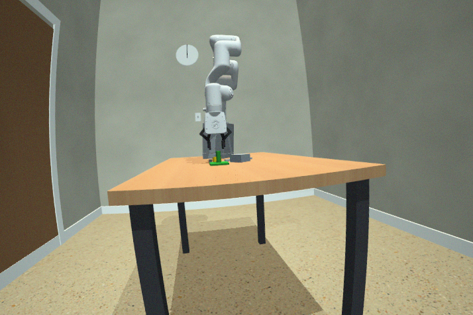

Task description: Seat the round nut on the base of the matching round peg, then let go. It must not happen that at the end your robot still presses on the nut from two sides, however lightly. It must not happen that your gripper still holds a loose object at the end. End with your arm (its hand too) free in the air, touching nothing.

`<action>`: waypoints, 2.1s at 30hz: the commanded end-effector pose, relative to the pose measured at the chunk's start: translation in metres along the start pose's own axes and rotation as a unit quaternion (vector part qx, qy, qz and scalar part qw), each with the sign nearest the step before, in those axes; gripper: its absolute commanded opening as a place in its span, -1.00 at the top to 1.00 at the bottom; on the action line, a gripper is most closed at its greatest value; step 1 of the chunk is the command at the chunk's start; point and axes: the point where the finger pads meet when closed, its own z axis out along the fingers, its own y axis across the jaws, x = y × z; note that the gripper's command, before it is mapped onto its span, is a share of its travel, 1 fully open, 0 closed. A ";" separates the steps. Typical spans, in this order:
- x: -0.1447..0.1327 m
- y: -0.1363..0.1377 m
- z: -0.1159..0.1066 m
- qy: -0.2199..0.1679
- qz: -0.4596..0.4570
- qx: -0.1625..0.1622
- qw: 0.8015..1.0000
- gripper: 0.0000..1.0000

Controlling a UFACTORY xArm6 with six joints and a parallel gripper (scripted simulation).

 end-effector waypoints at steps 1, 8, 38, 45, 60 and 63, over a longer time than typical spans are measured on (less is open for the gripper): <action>-0.003 0.000 0.007 -0.003 0.000 -0.001 1.000 -0.20; -0.003 0.000 0.018 -0.003 0.000 -0.002 1.000 -0.20; 0.000 -0.001 0.058 -0.001 0.000 0.002 1.000 -0.20; 0.000 -0.001 0.060 -0.001 0.000 0.002 1.000 -0.20; 0.001 -0.001 0.062 -0.001 0.000 0.002 1.000 1.00; 0.001 -0.001 0.062 -0.001 0.000 0.002 1.000 1.00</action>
